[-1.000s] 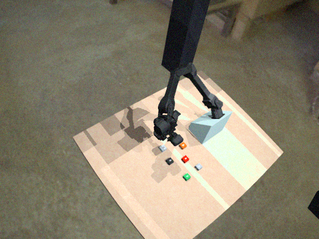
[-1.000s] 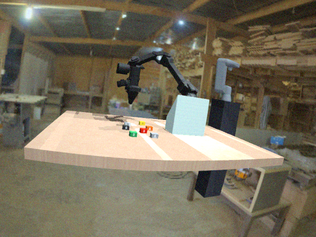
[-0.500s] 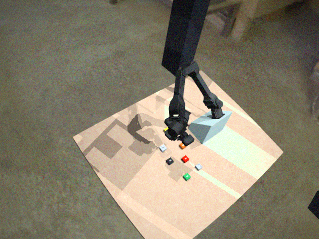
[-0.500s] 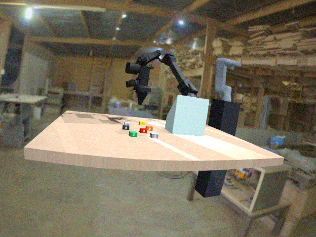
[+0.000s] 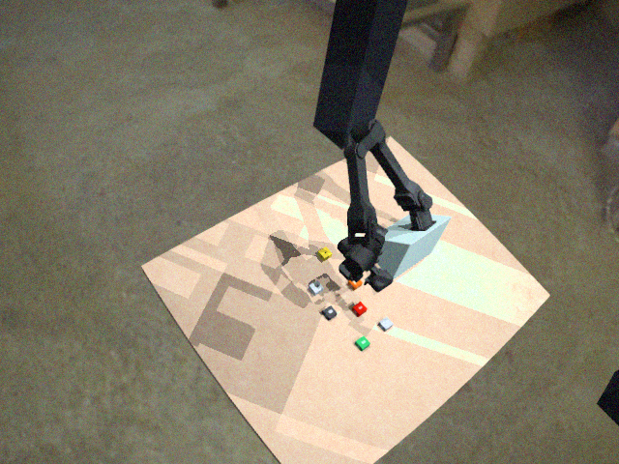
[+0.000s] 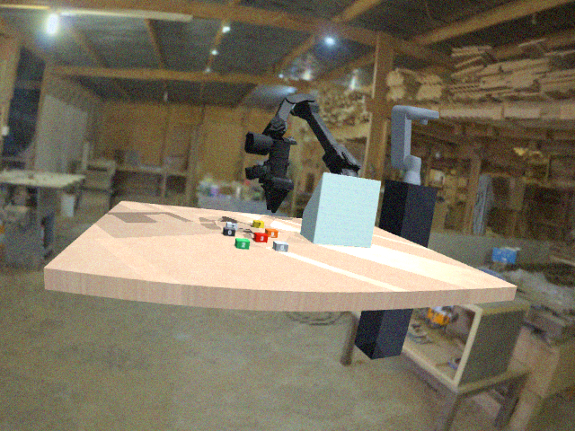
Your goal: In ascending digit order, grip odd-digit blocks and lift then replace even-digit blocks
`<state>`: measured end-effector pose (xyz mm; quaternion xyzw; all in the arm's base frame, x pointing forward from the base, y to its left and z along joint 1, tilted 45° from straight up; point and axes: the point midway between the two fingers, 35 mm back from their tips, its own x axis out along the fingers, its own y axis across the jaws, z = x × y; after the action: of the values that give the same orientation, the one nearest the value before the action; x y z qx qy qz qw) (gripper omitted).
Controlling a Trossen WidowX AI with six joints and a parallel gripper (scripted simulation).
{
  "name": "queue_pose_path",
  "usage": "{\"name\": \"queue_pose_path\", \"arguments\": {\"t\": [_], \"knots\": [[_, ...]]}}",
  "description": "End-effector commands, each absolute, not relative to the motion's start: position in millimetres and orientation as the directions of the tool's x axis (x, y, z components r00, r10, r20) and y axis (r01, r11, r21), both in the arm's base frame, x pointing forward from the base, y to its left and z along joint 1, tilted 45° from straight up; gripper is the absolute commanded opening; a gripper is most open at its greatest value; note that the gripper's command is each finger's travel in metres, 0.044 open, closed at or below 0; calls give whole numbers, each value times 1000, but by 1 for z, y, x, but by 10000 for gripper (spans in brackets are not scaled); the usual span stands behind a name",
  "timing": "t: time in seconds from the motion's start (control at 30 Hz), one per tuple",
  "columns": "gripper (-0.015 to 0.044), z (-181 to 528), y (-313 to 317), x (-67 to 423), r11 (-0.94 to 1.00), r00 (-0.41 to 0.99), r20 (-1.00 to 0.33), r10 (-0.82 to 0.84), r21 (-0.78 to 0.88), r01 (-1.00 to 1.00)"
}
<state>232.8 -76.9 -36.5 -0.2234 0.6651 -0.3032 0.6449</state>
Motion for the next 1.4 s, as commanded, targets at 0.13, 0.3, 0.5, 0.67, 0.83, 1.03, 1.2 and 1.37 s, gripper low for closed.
{"name": "queue_pose_path", "arguments": {"t": [0.13,0.3,0.5,0.67,0.83,1.03,1.2,1.37], "knots": [[400,-57,-100,223,707,-78,-711,-699,-703,82],[400,-63,-106,223,707,-78,-712,-698,-702,82],[400,-70,-112,222,707,-78,-712,-698,-702,82],[400,-75,-118,222,707,-78,-711,-699,-703,82],[400,-81,-124,220,706,-79,-710,-699,-704,82],[321,-82,-125,220,705,-79,-710,-700,-704,82],[190,-82,-125,220,705,-79,-710,-700,-704,82],[120,-82,-125,220,705,-79,-710,-700,-704,82]]}}
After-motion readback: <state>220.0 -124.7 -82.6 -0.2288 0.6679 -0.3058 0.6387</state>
